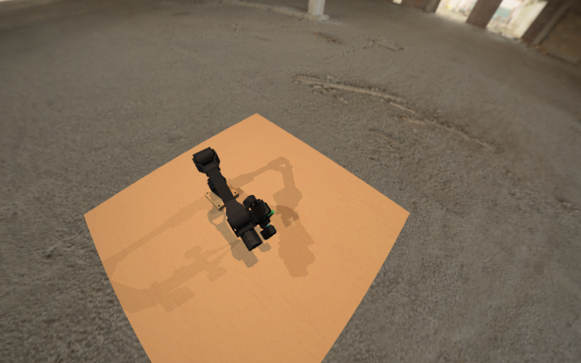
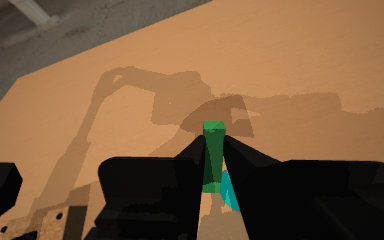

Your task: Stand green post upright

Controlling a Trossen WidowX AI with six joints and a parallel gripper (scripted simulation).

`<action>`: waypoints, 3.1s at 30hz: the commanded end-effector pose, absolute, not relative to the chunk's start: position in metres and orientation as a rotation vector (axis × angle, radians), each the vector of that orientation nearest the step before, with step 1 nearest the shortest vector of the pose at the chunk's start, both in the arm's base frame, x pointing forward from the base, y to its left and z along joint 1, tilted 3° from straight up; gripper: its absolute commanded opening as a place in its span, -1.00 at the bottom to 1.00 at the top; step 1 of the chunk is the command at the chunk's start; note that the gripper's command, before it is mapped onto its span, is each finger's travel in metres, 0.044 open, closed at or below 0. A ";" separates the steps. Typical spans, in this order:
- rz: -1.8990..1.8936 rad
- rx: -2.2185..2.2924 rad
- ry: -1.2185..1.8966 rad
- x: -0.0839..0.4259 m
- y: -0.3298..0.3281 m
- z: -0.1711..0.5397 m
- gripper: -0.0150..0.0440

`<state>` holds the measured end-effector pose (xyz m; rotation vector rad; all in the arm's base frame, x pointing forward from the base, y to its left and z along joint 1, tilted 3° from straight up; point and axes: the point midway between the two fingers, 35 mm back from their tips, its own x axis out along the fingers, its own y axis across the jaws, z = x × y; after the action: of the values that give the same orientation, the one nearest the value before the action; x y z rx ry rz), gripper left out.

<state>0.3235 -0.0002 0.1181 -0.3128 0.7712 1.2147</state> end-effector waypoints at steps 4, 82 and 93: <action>1.216 -0.283 0.716 0.323 -0.002 0.117 -0.42; 1.049 -0.123 0.125 0.322 -0.031 0.142 -0.42; 1.039 -0.120 0.107 0.322 -0.033 0.143 -0.42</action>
<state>0.3222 -0.0318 0.1439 -0.1201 0.1140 1.0424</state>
